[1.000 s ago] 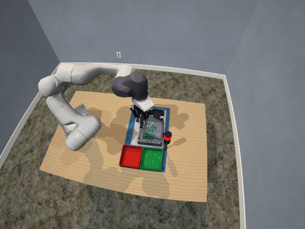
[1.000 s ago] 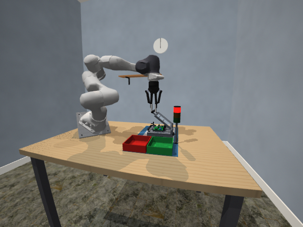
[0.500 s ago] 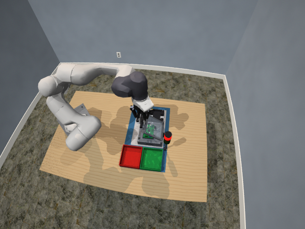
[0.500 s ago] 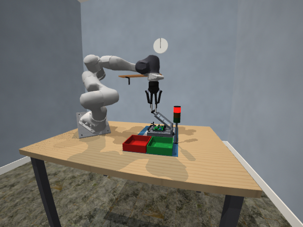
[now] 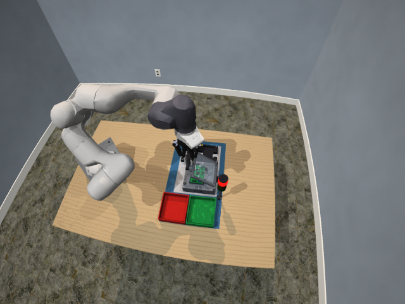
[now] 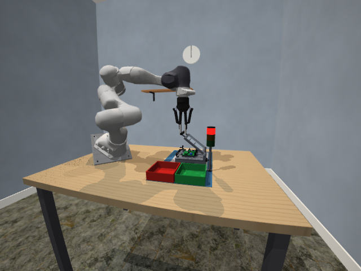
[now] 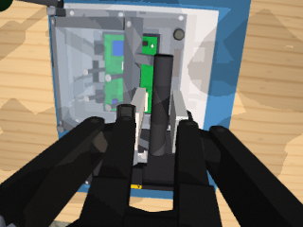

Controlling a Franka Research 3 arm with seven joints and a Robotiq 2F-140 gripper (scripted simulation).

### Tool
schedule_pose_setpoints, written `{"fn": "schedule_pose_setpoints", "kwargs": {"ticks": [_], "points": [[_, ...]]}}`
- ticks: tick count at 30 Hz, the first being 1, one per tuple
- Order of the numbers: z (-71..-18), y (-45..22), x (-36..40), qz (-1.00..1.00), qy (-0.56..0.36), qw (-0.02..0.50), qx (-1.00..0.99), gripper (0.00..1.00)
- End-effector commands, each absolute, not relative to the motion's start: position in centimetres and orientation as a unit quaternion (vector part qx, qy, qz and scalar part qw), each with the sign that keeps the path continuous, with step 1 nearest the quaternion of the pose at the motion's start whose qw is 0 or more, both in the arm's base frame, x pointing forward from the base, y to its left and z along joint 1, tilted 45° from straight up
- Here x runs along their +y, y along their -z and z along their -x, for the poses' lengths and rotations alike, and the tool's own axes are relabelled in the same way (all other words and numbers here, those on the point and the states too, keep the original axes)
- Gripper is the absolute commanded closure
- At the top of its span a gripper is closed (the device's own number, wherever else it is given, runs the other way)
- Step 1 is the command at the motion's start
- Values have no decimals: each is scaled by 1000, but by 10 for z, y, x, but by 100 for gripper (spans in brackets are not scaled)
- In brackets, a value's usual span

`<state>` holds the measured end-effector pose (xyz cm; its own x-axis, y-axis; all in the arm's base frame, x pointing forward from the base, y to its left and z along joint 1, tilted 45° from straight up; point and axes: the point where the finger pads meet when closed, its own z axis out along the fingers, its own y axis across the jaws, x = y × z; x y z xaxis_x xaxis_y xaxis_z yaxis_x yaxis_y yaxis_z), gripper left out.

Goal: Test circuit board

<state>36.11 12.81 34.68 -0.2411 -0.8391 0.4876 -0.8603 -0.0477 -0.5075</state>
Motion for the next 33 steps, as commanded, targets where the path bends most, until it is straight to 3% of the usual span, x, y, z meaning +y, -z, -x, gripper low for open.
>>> {"fn": "schedule_pose_setpoints", "kwargs": {"ticks": [1, 32, 33], "points": [[-362, -346, 129, -617, -381, 13, -688, 84], [-361, -343, 128, -617, -381, 13, -688, 84], [-361, -343, 128, -617, -381, 13, -688, 100]]}}
